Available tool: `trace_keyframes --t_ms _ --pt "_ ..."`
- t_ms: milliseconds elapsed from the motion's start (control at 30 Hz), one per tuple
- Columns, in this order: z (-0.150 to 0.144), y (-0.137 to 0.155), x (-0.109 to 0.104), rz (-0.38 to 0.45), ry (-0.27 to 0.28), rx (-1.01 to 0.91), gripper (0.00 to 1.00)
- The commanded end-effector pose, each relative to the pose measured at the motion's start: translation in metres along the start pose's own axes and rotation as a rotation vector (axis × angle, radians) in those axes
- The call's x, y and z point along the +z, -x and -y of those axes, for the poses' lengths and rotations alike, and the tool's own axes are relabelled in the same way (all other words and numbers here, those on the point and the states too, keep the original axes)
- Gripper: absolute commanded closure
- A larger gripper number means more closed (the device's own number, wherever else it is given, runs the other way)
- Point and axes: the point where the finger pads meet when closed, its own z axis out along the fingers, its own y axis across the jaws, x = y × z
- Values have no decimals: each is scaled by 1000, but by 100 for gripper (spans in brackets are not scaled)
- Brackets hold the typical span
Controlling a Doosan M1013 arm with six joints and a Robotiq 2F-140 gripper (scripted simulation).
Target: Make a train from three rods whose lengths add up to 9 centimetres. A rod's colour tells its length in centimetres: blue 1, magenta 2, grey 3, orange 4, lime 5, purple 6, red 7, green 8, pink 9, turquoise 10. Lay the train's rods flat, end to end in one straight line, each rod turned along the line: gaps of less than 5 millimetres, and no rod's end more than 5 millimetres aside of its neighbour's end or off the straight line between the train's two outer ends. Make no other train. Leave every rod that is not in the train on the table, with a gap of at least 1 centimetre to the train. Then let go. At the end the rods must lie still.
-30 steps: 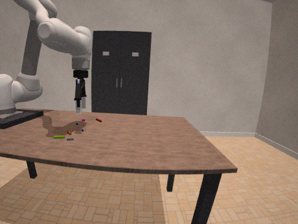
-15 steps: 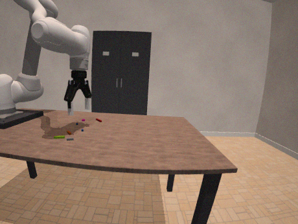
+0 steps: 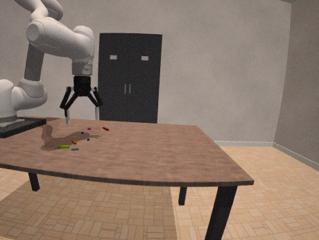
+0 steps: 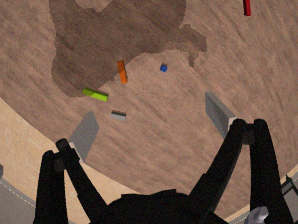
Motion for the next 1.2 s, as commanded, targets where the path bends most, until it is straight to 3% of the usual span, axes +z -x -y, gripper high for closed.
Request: trace_keyframes --t_ms 0,300,367,400,867,933,1167 --pt "5 4 1 5 -10 167 0" --pt "17 13 3 7 -9 496 0" --pt "17 13 3 7 -9 496 0" --pt "20 16 4 7 -8 603 0" --pt "38 28 7 9 -6 1096 0" --pt "38 28 7 9 -6 1096 0" --pt "49 35 9 10 -5 1402 0"
